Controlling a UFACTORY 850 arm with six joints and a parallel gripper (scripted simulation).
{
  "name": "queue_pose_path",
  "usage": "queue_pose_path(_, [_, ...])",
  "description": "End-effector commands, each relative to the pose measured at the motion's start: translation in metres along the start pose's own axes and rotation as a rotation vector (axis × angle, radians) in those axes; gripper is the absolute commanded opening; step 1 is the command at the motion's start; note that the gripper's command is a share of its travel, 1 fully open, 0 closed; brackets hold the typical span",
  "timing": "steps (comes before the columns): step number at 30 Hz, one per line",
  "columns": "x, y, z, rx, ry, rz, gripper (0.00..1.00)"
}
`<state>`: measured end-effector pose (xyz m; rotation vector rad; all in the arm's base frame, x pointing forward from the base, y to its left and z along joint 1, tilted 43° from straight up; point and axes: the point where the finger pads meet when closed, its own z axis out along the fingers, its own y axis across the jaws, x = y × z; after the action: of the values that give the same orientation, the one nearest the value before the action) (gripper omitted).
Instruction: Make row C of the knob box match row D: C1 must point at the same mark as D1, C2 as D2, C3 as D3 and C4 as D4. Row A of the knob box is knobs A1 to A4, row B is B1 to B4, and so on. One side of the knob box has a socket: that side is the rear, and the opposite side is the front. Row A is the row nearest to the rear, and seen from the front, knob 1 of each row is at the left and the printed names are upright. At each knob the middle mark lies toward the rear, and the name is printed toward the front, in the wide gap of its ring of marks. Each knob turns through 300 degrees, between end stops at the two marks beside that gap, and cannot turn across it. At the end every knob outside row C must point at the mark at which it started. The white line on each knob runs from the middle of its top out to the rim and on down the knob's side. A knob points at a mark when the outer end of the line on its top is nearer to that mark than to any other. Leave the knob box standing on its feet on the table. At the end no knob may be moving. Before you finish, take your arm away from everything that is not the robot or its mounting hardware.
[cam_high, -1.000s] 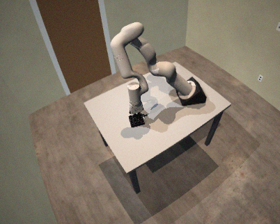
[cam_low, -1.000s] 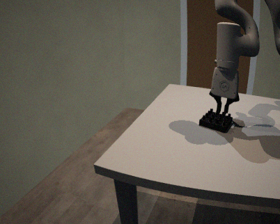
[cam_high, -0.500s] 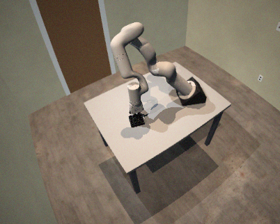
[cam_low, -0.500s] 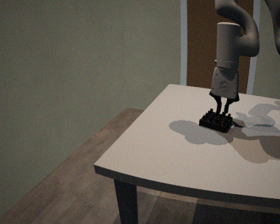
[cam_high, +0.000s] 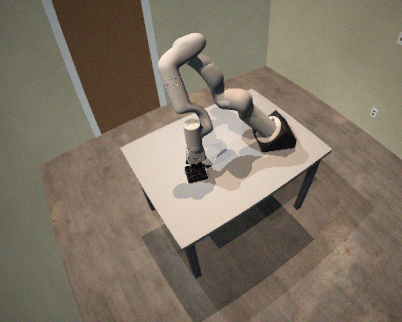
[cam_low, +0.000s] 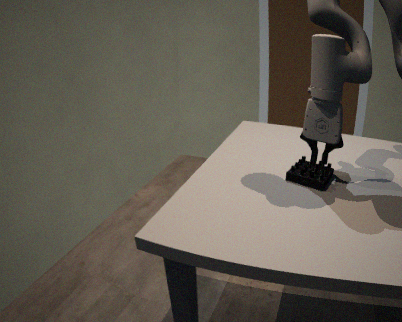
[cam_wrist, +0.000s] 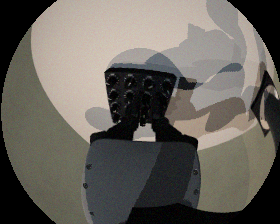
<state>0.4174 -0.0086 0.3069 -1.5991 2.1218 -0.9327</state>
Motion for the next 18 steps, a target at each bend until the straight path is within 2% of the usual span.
queue_pose_path(1, [-0.0001, -0.0005, 0.0017, 0.001, 0.0, 0.0, 0.19])
queue_pose_path(18, [-0.0001, -0.0004, 0.0067, 0.001, 0.0, 0.0, 0.19])
